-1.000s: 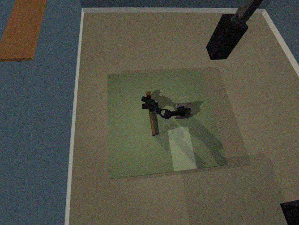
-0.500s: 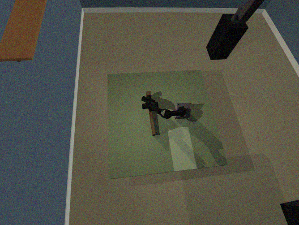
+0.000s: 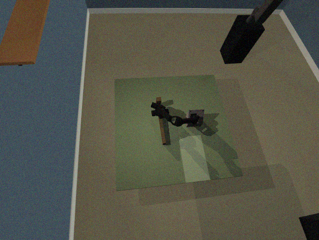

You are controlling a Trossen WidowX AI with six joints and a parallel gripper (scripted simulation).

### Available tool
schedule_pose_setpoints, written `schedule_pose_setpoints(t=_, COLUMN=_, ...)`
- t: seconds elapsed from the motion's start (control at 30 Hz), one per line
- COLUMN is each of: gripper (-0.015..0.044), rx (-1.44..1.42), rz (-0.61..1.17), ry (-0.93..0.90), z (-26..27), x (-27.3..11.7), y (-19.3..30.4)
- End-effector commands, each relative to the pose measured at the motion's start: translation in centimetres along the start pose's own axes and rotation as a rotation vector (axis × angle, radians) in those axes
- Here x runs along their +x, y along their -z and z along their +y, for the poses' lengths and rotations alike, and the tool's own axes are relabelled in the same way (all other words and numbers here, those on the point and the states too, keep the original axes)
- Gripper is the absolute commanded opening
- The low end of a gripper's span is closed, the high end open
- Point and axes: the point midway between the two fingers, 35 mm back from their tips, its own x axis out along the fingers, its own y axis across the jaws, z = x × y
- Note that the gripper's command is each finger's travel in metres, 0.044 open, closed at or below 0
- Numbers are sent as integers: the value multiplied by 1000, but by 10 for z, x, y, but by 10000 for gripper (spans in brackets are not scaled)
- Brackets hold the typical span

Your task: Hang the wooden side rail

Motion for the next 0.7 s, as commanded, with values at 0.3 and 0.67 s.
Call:
schedule_pose_setpoints(t=0.3, gripper=0, rx=-1, rz=5, ry=10, z=-2, x=-5, y=5)
schedule_pose_setpoints(t=0.67, gripper=0, rx=-1, rz=5, ry=10, z=-1, x=-4, y=6)
